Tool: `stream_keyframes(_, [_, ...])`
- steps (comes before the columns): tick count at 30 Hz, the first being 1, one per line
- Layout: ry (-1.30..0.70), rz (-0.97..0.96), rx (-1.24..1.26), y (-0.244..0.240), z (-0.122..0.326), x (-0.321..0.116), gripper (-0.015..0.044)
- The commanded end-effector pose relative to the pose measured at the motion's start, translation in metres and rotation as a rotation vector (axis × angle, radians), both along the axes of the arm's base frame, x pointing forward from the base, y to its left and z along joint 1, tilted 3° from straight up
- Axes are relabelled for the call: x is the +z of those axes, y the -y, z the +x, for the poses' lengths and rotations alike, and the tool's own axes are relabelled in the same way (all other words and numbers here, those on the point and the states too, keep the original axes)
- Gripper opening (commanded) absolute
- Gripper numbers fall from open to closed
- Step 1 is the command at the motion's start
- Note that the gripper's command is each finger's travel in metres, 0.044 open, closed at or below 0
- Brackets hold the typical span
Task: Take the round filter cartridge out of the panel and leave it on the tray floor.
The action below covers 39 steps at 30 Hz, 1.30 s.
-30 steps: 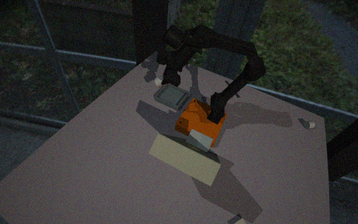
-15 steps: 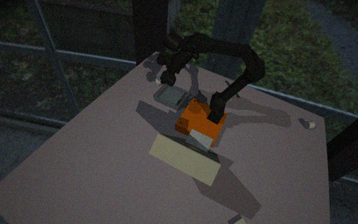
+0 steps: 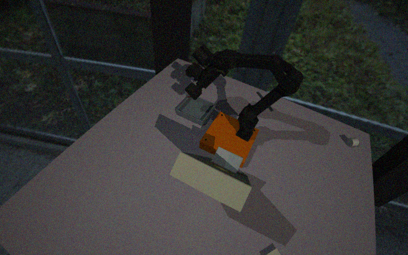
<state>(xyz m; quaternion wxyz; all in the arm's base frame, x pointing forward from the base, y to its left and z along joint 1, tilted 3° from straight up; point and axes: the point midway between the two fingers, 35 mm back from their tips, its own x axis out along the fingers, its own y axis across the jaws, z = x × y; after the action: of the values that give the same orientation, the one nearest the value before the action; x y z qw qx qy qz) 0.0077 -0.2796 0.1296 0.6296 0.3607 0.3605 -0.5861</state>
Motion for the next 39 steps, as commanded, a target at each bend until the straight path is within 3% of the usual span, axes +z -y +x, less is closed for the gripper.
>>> stream_keyframes(1, [-0.005,0.0,-0.079,-0.002,-0.02,-0.016,0.0])
stream_keyframes(7, [-0.009,0.003,-0.16,-0.009,-0.04,-0.036,0.0])
stream_keyframes(30, [-0.008,0.004,-0.16,-0.011,-0.038,-0.111,0.0])
stream_keyframes(39, [-0.005,0.014,-0.153,-0.012,-0.037,-0.108,0.0236])
